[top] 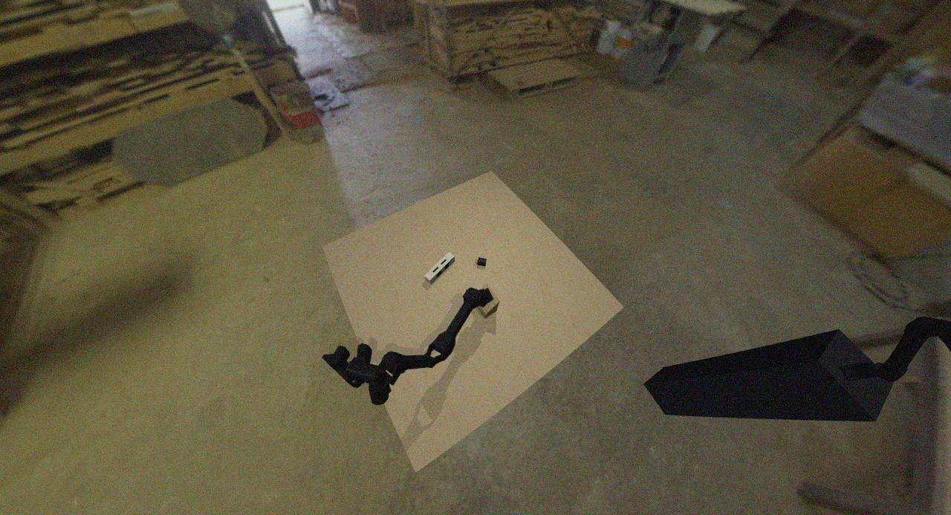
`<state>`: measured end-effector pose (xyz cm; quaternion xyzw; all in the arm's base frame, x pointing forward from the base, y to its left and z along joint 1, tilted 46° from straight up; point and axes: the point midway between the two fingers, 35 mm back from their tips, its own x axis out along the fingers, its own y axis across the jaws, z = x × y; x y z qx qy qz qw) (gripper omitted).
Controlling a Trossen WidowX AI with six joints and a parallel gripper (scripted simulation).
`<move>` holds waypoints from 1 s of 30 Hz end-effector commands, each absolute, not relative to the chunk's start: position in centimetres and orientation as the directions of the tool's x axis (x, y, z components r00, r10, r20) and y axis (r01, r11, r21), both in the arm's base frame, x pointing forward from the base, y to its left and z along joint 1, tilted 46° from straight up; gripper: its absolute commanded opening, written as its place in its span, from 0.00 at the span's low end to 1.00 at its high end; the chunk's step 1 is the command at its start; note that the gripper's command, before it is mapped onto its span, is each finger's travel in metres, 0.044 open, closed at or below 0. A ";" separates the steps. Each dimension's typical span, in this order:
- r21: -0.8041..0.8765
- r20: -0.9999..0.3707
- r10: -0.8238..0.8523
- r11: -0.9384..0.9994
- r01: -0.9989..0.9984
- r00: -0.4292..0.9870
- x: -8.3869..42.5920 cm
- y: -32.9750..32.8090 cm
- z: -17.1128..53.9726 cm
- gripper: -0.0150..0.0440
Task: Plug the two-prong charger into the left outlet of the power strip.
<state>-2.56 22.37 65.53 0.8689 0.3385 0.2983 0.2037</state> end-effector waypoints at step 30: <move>-0.209 0.494 0.467 -0.755 0.622 0.733 13.9 4.5 67.7 1.00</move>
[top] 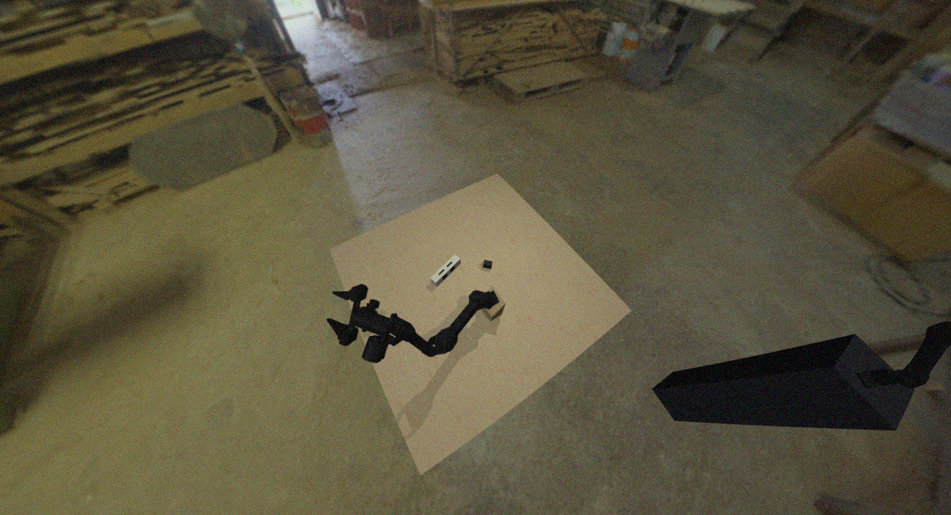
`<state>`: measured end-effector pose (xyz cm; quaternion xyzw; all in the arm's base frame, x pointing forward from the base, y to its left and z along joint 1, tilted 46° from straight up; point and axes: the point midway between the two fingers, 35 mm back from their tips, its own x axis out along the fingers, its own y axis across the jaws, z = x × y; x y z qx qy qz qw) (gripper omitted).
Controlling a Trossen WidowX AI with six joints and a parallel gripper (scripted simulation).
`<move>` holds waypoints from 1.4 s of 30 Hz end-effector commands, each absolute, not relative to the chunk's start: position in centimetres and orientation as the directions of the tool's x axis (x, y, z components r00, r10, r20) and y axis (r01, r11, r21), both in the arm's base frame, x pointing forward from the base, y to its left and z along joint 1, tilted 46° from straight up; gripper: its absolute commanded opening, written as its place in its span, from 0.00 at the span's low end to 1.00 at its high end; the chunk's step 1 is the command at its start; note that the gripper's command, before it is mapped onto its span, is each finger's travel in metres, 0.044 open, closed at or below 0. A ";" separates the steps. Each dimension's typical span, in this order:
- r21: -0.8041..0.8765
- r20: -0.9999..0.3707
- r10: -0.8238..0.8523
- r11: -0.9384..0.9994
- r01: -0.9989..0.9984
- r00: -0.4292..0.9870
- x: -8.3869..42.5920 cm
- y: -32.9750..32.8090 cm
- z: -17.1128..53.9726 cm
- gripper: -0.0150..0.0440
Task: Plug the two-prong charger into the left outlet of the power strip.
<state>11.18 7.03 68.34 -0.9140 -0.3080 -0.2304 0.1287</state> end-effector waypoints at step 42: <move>-0.981 0.035 0.144 -0.183 0.062 0.989 38.8 -14.2 45.2 1.00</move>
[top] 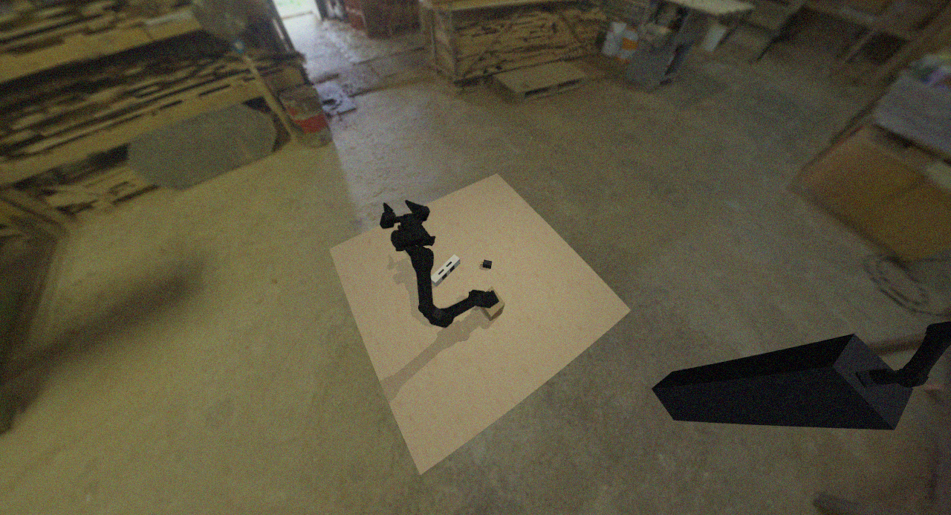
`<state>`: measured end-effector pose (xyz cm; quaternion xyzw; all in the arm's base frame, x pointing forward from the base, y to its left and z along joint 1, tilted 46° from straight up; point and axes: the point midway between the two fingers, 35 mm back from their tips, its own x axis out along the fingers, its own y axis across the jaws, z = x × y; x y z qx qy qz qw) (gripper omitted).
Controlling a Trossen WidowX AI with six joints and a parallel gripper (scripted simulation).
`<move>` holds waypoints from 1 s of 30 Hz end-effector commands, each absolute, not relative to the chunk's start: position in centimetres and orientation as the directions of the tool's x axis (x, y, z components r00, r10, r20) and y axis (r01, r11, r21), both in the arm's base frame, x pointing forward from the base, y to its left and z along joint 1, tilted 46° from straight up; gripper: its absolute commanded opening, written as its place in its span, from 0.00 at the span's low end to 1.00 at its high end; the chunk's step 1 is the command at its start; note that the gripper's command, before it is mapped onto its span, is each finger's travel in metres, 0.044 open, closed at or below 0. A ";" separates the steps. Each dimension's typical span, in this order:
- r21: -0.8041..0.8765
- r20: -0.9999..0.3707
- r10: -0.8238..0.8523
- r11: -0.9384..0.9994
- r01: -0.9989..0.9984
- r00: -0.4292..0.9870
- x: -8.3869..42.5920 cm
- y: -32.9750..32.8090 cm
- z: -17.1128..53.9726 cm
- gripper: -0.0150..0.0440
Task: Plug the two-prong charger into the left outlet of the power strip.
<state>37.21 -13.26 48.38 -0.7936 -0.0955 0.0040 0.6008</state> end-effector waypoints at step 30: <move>-0.753 -0.560 0.208 0.275 -0.598 0.802 43.1 -16.7 17.4 1.00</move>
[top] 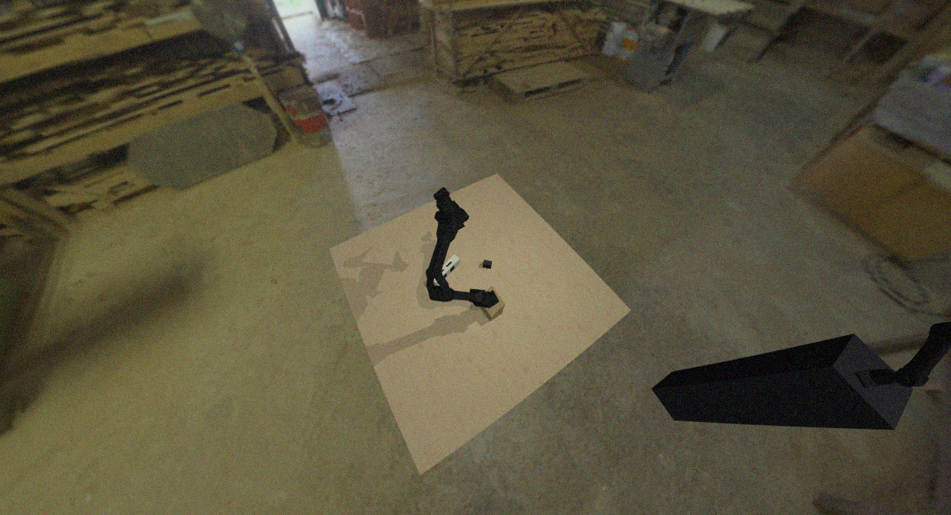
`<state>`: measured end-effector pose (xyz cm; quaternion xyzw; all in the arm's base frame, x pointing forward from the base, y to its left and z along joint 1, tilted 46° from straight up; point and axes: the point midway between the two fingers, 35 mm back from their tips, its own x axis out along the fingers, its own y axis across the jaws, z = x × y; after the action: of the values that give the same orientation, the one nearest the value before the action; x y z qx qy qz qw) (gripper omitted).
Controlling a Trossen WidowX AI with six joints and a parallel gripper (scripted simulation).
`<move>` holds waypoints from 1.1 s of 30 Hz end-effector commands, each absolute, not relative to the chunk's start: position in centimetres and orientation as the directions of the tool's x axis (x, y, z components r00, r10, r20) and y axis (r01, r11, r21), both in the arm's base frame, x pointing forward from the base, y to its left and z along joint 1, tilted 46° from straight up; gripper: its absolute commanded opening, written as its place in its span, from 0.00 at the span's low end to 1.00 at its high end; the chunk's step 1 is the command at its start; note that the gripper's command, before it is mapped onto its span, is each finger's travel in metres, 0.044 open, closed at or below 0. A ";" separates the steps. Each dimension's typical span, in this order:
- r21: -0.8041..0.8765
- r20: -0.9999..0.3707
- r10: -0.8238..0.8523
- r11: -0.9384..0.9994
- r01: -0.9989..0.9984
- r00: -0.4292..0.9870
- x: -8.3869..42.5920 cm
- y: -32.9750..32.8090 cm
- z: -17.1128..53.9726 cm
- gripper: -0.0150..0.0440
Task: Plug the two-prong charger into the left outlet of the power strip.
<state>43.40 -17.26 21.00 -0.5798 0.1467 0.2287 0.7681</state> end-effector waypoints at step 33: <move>0.092 -0.838 0.518 0.444 -0.891 0.171 31.8 -8.7 -5.7 1.00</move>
<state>33.80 -10.12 -3.73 -0.2590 0.4000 0.4577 0.7506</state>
